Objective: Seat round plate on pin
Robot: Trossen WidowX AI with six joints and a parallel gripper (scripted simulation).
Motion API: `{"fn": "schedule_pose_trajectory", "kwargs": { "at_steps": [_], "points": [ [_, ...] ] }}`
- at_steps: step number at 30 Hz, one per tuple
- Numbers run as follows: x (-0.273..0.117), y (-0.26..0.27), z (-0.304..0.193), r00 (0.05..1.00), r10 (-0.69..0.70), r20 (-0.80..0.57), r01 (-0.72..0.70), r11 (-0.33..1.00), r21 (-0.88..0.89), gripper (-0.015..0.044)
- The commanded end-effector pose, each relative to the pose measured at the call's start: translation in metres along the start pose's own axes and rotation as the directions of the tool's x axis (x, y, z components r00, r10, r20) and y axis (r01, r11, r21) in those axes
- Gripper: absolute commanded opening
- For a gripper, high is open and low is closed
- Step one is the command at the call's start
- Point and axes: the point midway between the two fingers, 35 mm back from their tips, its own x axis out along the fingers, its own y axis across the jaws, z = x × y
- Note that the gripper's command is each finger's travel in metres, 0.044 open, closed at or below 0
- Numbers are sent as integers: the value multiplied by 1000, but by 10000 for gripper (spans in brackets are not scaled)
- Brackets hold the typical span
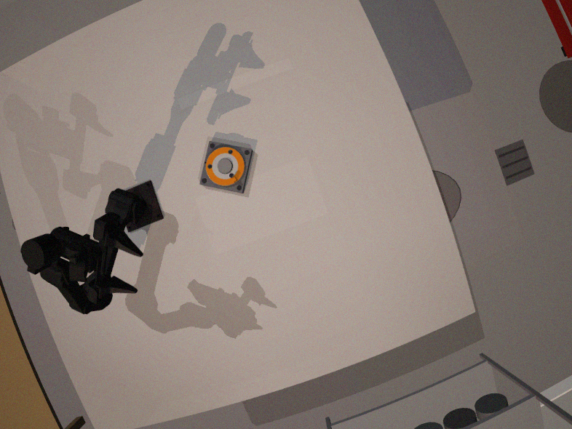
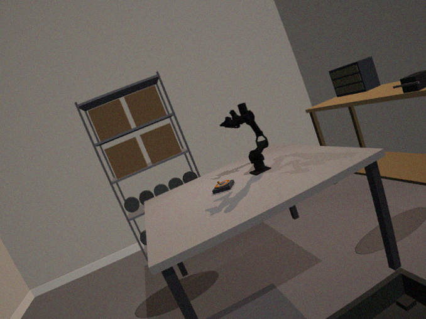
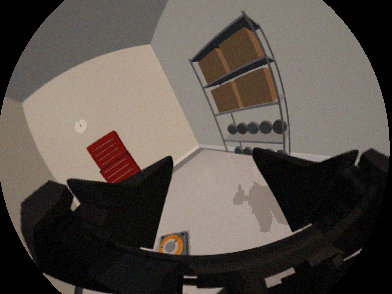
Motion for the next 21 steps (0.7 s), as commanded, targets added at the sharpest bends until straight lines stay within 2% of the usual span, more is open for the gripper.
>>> {"fn": "schedule_pose_trajectory", "kwargs": {
  "at_steps": [1,8,10,15,21],
  "points": [
    [0,3,0,1000,5,0,-5,1000,-9,374],
    [-1,91,-11,992,100,-77,-120,932,-343,190],
    [0,99,-13,990,106,-93,-133,919,-371,137],
    [14,151,-45,961,119,-250,-239,812,-532,6],
    [35,185,-86,902,65,-427,-344,705,-620,0]
  ]
}}
